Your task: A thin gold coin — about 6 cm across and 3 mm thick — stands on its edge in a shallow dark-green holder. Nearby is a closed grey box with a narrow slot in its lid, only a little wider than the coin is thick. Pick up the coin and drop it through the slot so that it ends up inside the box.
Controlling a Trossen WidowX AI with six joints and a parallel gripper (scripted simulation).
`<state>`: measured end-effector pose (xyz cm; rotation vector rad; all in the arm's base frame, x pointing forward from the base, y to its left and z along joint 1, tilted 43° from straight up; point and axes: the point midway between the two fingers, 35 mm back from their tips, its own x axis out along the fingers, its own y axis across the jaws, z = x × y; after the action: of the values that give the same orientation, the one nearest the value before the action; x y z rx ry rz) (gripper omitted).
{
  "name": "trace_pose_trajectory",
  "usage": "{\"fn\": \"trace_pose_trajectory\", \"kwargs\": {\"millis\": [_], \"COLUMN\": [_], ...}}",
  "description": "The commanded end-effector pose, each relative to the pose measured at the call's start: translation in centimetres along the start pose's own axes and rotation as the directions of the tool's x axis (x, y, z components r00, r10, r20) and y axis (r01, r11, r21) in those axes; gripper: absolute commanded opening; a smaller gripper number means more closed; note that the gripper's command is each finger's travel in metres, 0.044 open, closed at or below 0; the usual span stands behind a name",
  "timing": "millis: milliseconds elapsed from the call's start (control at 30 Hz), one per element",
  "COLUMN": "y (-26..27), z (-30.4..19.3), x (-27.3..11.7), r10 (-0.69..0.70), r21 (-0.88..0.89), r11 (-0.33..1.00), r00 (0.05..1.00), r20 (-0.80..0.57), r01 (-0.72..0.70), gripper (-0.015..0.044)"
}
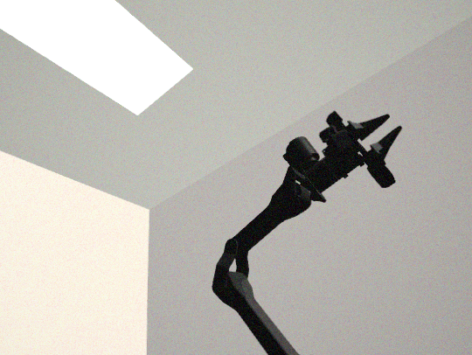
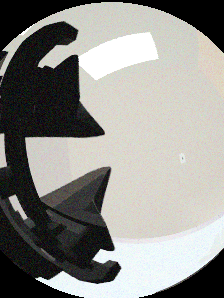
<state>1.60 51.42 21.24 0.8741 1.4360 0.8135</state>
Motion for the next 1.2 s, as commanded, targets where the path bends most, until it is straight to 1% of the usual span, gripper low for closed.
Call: {"fn": "trace_pose_trajectory", "kwargs": {"millis": [0, 167, 233, 333, 500, 633, 733, 833, 867, 967, 1167], "y": [-4.3, -10.0, -12.4, -16.0, -21.4, -25.2, -27.5, -29.2, -29.6, -29.7, -29.9], "z": [5.3, 11.3, 13.5, 16.6, 20.7, 23.2, 24.5, 25.3, 25.5, 25.8, 25.8], "x": [0.8, 0.0, -0.9, -2.8, -7.1, -11.7, -15.5, -19.4, -20.4, -21.7, -21.7], "r10": [-0.186, -0.42, -0.511, -0.645, -0.827, -0.928, -0.968, -0.974, -0.97, -0.965, -0.965], "r21": [0.04, 0.123, 0.165, 0.235, 0.35, 0.429, 0.468, 0.479, 0.477, 0.474, 0.474], "r11": [0.982, 0.908, 0.859, 0.762, 0.55, 0.33, 0.142, -0.05, -0.1, -0.141, -0.141], "r00": [0.973, 0.867, 0.803, 0.681, 0.436, 0.205, 0.024, -0.149, -0.193, -0.227, -0.227], "r20": [0.138, 0.268, 0.306, 0.347, 0.356, 0.311, 0.249, 0.171, 0.149, 0.13, 0.131], "r01": [0.182, 0.401, 0.484, 0.603, 0.758, 0.841, 0.872, 0.876, 0.873, 0.869, 0.869], "gripper": [0.0161, 0.0161, 0.0161, 0.0161, 0.0161, 0.0161, 0.0161, 0.0161, 0.0161, 0.0161, 0.0161]}}
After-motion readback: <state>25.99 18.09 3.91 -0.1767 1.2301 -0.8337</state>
